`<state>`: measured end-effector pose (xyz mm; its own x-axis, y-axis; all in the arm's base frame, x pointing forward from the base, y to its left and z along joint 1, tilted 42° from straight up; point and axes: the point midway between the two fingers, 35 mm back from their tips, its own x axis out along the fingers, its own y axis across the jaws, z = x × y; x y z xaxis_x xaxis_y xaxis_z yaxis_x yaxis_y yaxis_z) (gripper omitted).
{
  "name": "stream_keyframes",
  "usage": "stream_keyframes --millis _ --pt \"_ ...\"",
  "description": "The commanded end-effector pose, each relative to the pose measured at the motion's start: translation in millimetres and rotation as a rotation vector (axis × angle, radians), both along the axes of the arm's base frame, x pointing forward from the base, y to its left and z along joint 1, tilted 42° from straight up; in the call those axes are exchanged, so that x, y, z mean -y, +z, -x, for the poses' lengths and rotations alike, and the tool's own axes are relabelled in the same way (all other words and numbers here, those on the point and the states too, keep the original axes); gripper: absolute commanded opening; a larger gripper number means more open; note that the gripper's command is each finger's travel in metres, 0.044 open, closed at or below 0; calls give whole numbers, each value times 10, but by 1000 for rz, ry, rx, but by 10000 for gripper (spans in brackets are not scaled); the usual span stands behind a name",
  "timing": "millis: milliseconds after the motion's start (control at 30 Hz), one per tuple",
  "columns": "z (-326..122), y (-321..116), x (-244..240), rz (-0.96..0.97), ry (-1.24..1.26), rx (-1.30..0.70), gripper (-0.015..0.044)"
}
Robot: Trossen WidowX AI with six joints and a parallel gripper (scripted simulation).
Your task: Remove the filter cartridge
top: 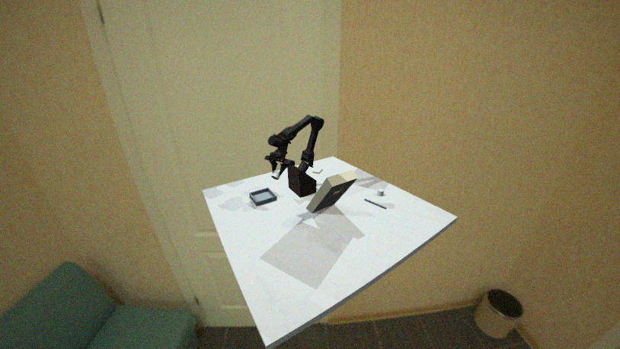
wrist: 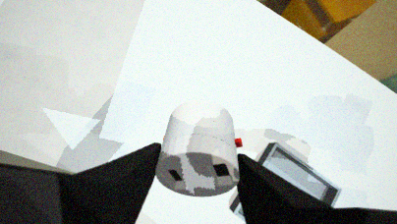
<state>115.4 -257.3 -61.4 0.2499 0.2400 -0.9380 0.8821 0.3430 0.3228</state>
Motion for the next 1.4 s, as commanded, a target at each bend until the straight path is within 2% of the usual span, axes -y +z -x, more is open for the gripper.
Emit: stream_keyframes --millis 0,167,500,1000,1367 --pt "96 -28 110 19 -63 -41 0" --pt "144 -70 112 21 -76 -52 0" --pt "855 -632 6 34 -262 -212 0" --pt "1761 -1223 -615 11 -540 -463 0" --pt "1835 -1368 -768 6 -567 -488 0"
